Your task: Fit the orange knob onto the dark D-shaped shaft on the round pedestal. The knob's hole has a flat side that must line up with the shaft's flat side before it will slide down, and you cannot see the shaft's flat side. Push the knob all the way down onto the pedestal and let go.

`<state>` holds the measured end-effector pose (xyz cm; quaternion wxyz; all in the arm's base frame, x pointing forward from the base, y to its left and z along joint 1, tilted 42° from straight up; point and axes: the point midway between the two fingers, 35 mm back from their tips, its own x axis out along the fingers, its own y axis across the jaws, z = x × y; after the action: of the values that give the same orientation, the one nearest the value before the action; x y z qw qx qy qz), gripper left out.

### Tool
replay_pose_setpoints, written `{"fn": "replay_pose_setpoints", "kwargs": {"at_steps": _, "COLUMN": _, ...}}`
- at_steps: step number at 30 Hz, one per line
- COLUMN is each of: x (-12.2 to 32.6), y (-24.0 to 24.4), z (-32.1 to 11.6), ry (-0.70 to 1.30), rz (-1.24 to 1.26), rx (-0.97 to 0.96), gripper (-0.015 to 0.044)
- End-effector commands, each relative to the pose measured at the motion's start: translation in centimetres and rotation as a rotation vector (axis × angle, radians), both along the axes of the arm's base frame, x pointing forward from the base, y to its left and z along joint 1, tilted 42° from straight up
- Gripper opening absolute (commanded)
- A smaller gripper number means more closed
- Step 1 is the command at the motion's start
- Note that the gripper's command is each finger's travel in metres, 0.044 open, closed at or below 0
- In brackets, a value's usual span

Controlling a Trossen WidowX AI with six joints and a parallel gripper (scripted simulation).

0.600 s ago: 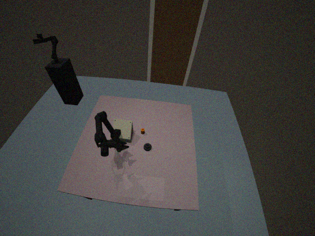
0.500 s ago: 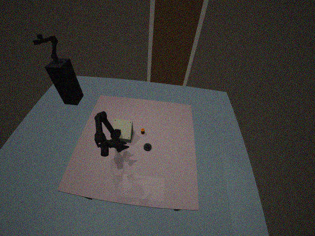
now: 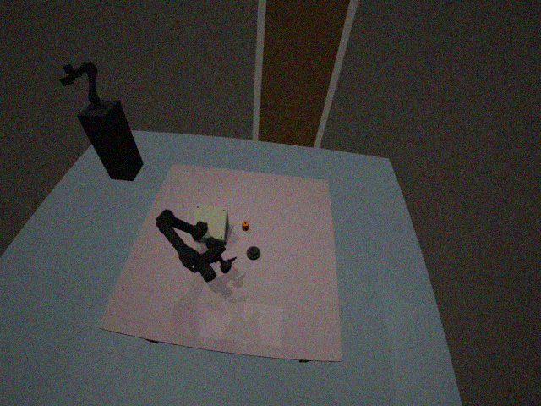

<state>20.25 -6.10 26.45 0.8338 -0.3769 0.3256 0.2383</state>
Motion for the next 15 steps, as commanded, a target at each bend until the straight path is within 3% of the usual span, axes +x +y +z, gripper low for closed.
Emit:
{"fn": "replay_pose_setpoints", "kwargs": {"at_steps": 1, "x": 3.7, "y": 1.1, "z": -5.7, "ry": 0.344, "rz": -0.174, "rx": 0.177, "gripper": 0.044}}
{"fn": "replay_pose_setpoints", "kwargs": {"at_steps": 15, "x": 6.5, "y": 7.0, "z": -14.6, "ry": 0.739, "rz": -0.453, "rx": 0.06, "gripper": 0.044}}
